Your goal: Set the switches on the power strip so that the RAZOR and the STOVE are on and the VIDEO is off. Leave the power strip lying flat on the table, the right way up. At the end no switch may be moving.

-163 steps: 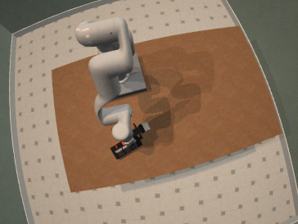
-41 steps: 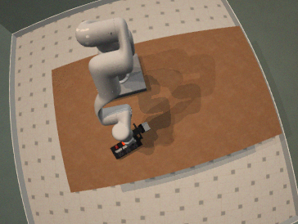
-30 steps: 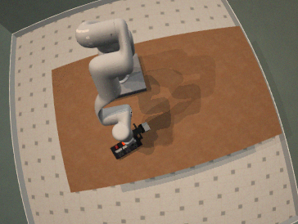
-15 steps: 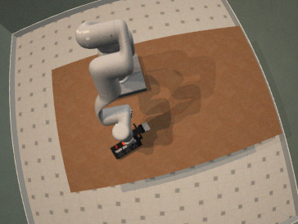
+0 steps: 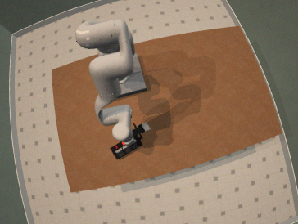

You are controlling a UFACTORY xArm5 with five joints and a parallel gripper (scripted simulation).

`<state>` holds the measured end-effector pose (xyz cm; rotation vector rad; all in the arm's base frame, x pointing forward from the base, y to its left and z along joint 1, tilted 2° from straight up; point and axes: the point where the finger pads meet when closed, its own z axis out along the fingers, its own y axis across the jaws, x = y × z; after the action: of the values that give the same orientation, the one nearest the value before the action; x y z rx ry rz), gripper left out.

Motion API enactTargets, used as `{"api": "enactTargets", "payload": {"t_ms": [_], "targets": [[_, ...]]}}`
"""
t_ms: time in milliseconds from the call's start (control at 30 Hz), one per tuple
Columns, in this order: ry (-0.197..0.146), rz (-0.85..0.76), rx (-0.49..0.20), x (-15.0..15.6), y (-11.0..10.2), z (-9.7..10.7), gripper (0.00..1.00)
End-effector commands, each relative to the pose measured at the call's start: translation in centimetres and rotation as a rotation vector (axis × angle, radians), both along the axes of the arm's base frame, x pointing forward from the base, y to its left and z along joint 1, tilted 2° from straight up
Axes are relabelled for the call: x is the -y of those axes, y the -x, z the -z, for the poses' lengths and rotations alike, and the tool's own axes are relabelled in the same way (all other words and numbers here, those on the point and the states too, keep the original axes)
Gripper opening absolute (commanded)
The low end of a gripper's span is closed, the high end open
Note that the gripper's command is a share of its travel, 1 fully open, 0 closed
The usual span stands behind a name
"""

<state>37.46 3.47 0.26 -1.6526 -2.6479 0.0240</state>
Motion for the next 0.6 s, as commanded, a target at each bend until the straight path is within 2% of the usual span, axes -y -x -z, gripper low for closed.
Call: {"api": "enactTargets", "payload": {"t_ms": [0, 433, 567], "targets": [[0.000, 0.000, 0.002, 0.0, -0.1, -0.2, 0.00], [0.000, 0.000, 0.003, 0.1, -0.2, -3.3, 0.00], [0.000, 0.000, 0.003, 0.1, -0.2, -3.6, 0.00]]}}
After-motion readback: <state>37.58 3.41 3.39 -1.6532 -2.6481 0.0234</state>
